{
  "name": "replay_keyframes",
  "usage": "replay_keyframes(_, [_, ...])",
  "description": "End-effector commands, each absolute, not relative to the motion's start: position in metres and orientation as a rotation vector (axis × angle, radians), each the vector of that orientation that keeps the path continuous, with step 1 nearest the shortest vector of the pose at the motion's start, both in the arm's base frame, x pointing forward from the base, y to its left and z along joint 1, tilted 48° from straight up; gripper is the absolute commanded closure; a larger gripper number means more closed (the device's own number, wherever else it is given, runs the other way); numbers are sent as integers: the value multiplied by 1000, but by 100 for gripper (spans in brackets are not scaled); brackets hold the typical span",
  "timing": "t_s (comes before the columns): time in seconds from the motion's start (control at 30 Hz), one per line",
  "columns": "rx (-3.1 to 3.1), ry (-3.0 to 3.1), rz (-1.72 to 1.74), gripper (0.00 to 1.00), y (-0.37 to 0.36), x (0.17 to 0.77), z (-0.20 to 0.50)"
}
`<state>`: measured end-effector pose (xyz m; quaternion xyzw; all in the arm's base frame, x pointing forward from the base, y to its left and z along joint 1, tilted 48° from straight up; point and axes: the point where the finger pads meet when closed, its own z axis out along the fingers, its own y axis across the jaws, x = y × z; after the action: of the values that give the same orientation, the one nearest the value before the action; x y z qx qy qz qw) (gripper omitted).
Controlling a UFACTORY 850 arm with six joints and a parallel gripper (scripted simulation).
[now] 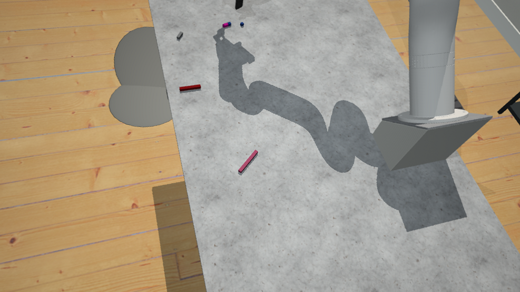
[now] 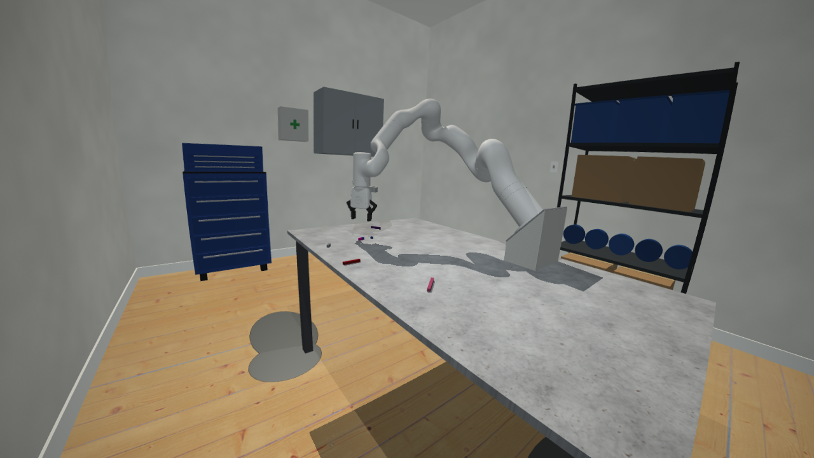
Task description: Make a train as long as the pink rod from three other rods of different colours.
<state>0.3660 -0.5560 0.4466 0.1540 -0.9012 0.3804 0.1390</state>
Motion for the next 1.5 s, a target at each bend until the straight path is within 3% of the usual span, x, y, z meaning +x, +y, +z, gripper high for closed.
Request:
replay_keyframes(0.0, [639,-2542,1020,0,-567,349,456])
replay_keyframes(1.47, [1770,-1615,553,0,-632,199,533])
